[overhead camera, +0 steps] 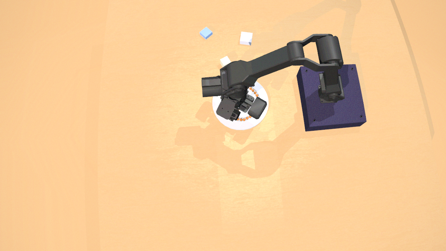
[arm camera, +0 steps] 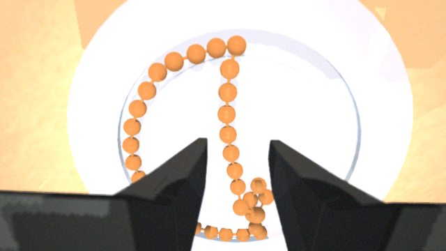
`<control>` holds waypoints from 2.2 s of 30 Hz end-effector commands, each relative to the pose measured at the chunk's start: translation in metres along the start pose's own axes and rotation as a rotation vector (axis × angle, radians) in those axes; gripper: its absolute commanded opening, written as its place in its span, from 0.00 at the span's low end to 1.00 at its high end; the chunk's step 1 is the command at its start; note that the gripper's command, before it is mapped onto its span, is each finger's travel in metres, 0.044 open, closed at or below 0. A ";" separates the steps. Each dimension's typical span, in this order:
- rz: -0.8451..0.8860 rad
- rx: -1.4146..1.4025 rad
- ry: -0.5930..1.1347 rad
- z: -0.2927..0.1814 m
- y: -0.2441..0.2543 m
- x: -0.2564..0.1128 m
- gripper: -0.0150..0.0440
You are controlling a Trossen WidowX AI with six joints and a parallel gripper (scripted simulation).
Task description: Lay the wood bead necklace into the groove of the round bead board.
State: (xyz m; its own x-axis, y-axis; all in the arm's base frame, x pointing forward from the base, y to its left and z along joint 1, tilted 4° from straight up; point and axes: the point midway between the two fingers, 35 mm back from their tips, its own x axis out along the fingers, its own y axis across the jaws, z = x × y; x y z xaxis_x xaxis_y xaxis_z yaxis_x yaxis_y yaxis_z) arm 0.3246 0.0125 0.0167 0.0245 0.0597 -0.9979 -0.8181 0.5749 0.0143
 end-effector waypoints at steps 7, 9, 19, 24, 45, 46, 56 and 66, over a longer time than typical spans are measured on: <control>0.003 0.034 -0.006 0.015 0.005 0.010 0.46; -0.003 0.025 -0.007 0.014 0.003 0.001 0.46; -0.001 0.029 -0.006 0.015 0.004 0.014 0.46; 0.001 0.031 -0.006 0.015 0.004 0.022 0.46; 0.001 0.030 -0.004 0.015 0.004 0.032 0.25; 0.001 0.030 -0.004 0.015 0.004 0.032 0.25; 0.001 0.030 -0.004 0.015 0.004 0.032 0.25; 0.001 0.030 -0.004 0.015 0.004 0.032 0.25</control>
State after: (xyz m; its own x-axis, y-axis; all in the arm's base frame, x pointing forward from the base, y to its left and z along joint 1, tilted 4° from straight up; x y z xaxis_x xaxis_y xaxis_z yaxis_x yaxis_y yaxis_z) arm 0.3303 0.0291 -0.0144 0.0254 0.0637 -0.9976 -0.8007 0.5988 0.0179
